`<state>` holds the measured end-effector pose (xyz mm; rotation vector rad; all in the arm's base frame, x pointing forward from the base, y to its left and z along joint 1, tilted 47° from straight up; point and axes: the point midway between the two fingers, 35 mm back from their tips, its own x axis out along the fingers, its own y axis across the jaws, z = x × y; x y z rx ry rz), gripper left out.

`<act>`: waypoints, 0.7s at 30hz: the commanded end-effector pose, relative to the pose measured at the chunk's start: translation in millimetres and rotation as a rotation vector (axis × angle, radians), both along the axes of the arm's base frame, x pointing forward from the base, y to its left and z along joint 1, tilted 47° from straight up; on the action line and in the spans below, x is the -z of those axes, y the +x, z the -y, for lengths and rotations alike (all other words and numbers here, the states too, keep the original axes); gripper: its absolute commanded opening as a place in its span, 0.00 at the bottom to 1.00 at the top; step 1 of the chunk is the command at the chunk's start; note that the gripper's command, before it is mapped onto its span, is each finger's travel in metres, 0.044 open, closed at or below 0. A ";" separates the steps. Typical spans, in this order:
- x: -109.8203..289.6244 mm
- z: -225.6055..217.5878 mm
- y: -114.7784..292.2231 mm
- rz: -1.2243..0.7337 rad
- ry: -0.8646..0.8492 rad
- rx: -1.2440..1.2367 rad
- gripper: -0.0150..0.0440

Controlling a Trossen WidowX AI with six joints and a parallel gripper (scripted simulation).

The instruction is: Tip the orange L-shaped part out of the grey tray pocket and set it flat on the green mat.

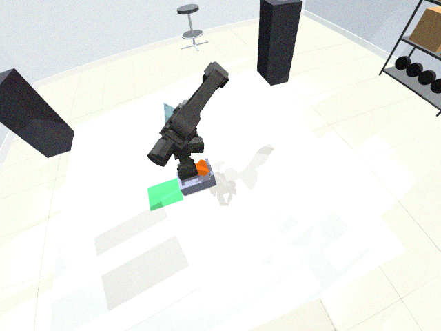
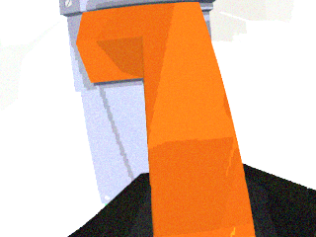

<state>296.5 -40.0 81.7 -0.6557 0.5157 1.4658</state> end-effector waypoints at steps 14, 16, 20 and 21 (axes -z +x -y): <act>9.2 17.9 -0.4 0.002 -0.006 -0.006 0.25; 16.9 24.4 -0.5 0.002 -0.006 -0.006 0.25; 30.5 36.9 -0.6 0.002 -0.007 -0.006 0.25; 33.9 40.1 -0.7 0.002 -0.007 -0.006 0.25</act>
